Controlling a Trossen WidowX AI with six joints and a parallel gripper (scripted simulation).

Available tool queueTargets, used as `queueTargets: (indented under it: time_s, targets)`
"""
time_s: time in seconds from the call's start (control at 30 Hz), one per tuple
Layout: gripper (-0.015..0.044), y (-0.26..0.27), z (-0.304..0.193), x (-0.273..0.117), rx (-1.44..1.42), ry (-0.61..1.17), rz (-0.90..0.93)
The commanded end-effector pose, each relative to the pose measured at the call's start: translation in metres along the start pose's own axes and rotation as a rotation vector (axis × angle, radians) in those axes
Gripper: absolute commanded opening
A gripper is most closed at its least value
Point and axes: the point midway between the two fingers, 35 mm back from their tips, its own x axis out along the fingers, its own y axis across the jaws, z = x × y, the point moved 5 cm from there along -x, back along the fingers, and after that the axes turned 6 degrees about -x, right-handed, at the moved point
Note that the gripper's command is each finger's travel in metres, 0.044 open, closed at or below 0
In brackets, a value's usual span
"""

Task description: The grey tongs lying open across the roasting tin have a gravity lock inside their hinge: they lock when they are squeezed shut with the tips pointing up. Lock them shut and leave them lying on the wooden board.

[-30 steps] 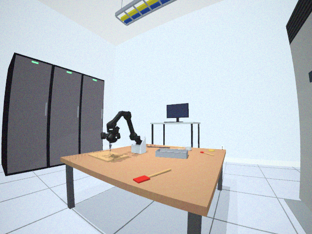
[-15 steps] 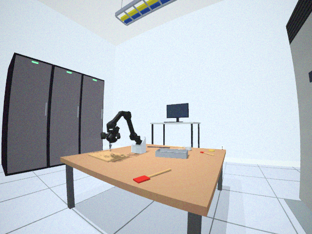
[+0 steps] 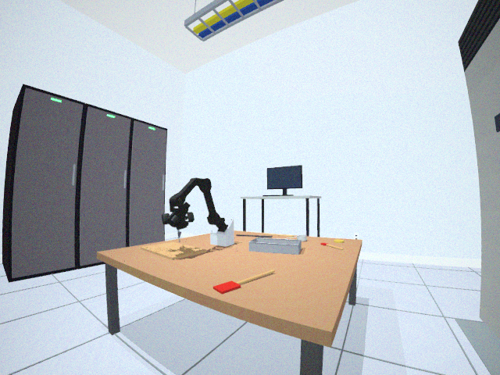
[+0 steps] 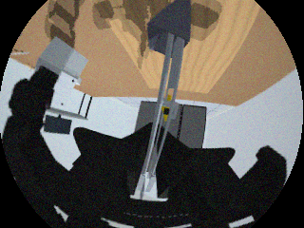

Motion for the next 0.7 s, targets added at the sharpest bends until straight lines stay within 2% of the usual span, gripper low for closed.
queueTargets:
  time_s: [0.0, 0.67]
  targets:
    - [-0.0150, 0.002, -0.004, 0.007, -0.037, -0.047, 0.083]
    - [-0.0150, 0.014, -0.010, 0.030, -0.105, -0.395, 0.341]
